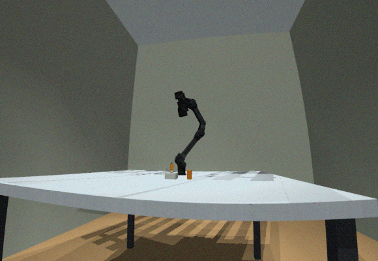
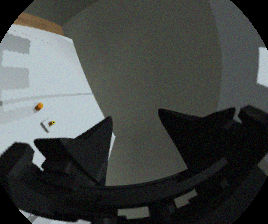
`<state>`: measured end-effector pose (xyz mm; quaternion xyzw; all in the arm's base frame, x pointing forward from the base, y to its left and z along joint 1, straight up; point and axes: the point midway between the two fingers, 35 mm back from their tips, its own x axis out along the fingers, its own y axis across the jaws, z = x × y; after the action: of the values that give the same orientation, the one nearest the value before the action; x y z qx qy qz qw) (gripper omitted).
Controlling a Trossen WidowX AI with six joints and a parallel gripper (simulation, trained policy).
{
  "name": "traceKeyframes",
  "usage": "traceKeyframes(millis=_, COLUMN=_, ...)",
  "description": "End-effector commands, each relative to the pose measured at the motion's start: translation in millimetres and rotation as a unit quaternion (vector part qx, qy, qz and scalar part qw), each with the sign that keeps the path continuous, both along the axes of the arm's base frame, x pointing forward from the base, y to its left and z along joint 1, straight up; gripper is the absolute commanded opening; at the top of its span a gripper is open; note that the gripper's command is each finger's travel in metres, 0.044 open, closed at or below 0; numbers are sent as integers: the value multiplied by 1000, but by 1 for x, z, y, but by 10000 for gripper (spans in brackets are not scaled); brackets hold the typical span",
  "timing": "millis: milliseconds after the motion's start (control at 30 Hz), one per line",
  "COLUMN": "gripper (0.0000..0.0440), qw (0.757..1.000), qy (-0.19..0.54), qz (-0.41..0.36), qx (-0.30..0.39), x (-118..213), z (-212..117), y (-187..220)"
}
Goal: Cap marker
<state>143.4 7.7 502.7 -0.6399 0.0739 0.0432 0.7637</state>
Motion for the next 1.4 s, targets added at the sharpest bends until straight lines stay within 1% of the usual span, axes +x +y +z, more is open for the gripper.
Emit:
traceKeyframes(millis=0, gripper=313, qw=1000, qy=11, qz=9, qx=5, x=4, z=-4, y=-8)
traceKeyframes(millis=700, gripper=312, qw=993, qy=80, qz=88, qx=13, x=33, z=-35, y=-39)
traceKeyframes(millis=1367, gripper=312, qw=974, qy=153, qz=164, qx=7, x=68, z=-72, y=-54)
